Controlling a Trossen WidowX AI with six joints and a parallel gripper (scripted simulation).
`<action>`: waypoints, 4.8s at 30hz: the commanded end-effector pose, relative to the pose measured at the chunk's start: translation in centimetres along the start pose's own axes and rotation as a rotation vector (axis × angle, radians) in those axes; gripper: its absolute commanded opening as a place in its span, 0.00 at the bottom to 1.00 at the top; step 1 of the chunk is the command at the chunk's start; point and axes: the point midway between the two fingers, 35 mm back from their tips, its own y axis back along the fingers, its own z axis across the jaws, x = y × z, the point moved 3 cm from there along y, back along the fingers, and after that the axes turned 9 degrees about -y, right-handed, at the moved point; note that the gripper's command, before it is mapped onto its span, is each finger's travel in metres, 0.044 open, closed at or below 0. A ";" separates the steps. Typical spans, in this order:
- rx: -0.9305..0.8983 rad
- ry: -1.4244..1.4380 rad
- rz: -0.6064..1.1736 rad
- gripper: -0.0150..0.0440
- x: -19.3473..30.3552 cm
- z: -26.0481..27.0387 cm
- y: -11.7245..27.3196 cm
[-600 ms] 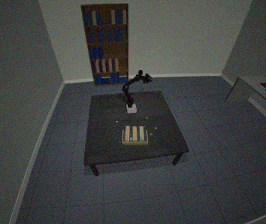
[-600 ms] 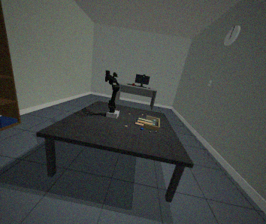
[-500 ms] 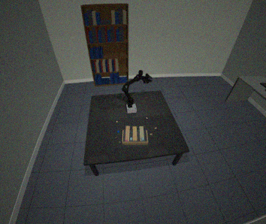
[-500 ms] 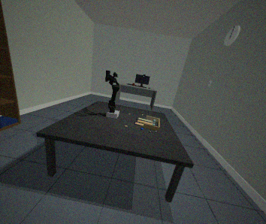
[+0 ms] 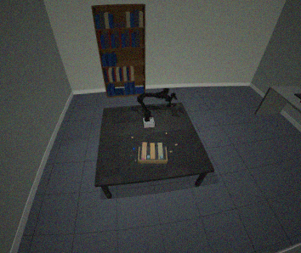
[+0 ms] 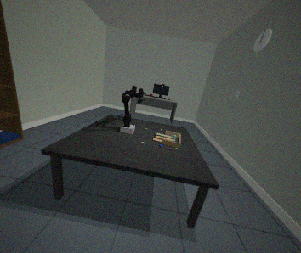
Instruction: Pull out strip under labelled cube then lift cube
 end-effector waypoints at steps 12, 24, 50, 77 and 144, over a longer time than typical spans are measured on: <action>0.357 0.642 -0.212 0.93 -17.0 -9.5 -6.9; 0.718 0.951 -0.184 0.93 -30.3 -18.5 -2.9; 1.045 0.728 0.186 0.40 -34.5 -23.5 -7.5; 1.380 0.419 0.485 0.25 -31.6 -30.6 -16.3; 1.381 0.419 0.485 0.25 -31.3 -36.4 -16.5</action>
